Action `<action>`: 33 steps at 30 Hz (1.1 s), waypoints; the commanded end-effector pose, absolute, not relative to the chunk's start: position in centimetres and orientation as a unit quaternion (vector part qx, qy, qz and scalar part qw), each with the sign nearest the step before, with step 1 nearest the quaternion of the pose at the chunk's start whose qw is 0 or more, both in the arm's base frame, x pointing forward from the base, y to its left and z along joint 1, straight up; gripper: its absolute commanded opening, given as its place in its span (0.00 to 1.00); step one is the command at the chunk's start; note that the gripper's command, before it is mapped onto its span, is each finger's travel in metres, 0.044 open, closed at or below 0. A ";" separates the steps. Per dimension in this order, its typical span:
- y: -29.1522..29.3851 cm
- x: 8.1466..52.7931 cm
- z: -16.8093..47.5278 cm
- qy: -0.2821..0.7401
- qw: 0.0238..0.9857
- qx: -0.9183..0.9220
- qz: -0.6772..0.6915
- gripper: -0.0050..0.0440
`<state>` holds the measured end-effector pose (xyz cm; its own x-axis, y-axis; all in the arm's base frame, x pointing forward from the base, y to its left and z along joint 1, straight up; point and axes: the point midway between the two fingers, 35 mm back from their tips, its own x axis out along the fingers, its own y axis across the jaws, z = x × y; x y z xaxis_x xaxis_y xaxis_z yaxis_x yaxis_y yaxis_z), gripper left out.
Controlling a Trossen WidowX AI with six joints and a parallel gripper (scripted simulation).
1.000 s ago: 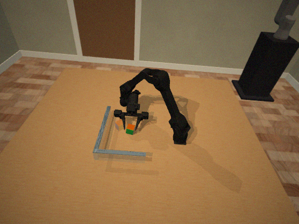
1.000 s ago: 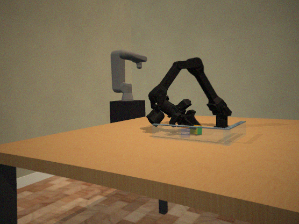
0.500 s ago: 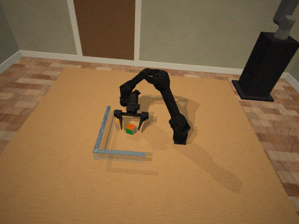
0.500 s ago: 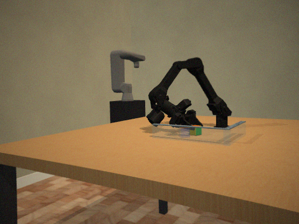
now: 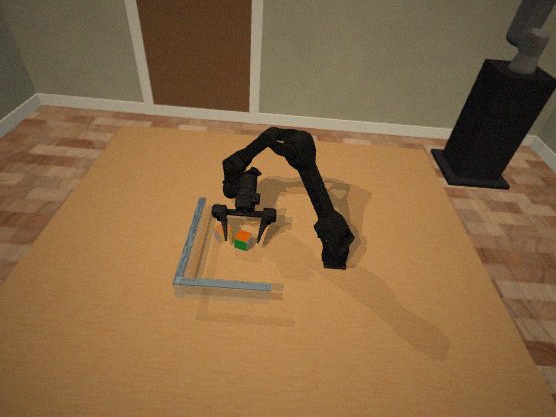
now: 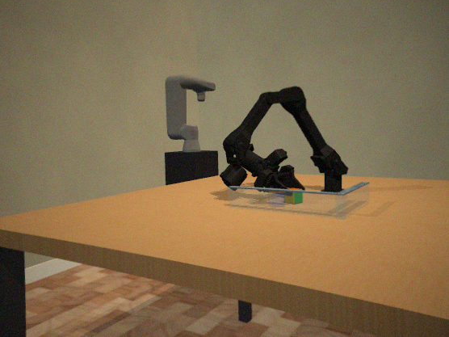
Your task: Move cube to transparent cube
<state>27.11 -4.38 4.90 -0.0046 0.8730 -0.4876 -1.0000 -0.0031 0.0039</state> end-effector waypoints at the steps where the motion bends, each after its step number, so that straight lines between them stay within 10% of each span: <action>1: -4.5 27.3 5.4 0.177 0.684 -0.189 0.682 1.00; 33: -6.0 27.3 10.4 0.295 0.645 -0.309 0.634 1.00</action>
<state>26.77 -5.08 6.65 -0.0342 0.7788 -0.6263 -0.9990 -0.0091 0.0432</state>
